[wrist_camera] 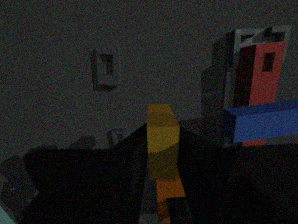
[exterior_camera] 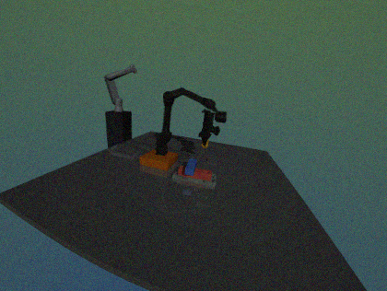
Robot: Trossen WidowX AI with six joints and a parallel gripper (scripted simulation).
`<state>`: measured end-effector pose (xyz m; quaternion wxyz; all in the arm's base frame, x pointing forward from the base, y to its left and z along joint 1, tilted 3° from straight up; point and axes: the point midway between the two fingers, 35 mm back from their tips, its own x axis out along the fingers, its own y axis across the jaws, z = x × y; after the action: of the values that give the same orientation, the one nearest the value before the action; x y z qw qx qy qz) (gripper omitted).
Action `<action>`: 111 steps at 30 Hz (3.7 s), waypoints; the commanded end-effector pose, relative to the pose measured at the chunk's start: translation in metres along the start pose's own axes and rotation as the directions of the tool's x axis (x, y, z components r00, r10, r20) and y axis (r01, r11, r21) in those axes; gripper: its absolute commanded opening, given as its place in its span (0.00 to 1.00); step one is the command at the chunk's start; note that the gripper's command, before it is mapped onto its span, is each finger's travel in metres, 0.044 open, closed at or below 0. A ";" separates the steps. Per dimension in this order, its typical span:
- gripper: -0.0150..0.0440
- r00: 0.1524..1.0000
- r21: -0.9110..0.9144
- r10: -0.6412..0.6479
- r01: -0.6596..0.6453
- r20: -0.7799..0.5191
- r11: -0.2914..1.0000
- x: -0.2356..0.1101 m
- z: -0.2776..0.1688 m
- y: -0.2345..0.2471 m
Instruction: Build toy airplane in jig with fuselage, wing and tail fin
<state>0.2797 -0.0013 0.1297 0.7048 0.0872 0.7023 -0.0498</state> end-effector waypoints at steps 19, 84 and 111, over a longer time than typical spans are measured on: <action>0.25 1.000 -0.042 -0.007 0.008 0.008 0.999 0.012 0.032 -0.055; 0.37 1.000 -0.113 -0.021 0.021 0.005 0.993 0.034 0.055 -0.171; 0.37 1.000 -0.113 -0.021 0.021 0.005 0.993 0.069 0.056 -0.173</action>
<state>0.3030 -0.1780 0.0596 0.7126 0.0398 0.7002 -0.0184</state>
